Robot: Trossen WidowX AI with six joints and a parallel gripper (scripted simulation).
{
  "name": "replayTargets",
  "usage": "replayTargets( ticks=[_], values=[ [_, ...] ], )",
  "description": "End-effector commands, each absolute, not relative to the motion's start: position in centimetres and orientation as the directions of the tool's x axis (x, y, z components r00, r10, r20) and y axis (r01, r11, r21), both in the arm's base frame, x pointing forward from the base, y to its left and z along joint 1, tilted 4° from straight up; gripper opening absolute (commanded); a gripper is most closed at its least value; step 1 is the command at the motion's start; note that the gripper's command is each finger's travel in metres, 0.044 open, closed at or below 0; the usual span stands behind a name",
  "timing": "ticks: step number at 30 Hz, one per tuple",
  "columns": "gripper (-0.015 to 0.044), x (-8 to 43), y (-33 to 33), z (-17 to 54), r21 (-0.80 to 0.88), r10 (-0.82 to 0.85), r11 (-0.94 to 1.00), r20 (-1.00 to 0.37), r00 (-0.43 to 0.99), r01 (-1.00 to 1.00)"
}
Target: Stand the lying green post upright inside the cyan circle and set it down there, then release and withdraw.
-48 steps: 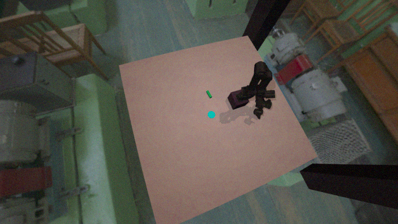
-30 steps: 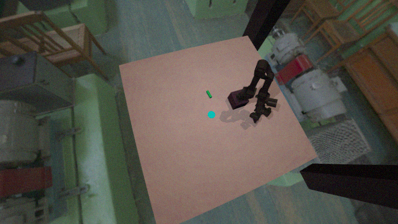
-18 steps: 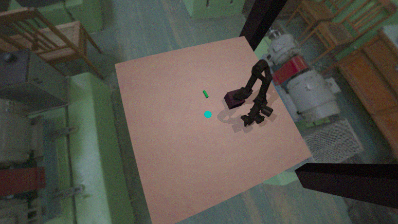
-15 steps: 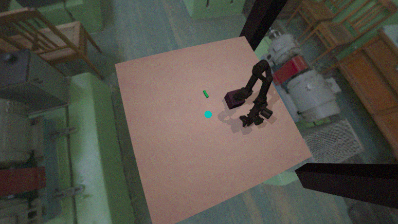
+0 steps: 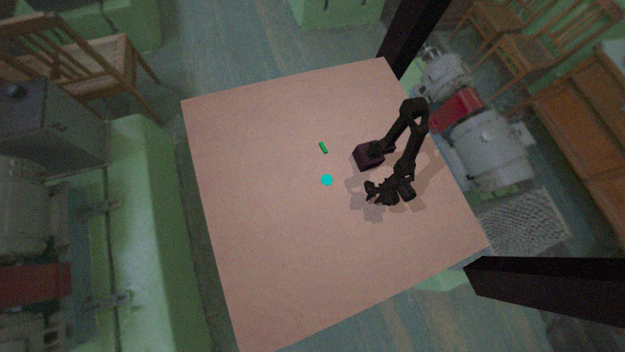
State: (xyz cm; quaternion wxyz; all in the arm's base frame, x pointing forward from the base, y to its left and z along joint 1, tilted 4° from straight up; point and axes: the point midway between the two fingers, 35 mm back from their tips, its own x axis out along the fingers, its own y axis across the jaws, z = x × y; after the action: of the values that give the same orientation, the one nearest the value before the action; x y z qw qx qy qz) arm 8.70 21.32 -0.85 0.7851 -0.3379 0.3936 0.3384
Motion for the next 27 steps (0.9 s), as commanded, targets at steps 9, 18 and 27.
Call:
replayTargets(
  ticks=[9,18,27],
  values=[
    [0.0233,14.6,18.8,-0.3,-0.205,0.093,0.793,-0.890,0.446,-0.574],
    [0.0233,18.7,15.6,0.2,-0.165,-0.019,0.926,-0.919,0.393,-0.340],
    [0.0233,22.1,11.3,0.8,-0.128,-0.100,0.989,-0.944,0.315,-0.071]
  ],
)
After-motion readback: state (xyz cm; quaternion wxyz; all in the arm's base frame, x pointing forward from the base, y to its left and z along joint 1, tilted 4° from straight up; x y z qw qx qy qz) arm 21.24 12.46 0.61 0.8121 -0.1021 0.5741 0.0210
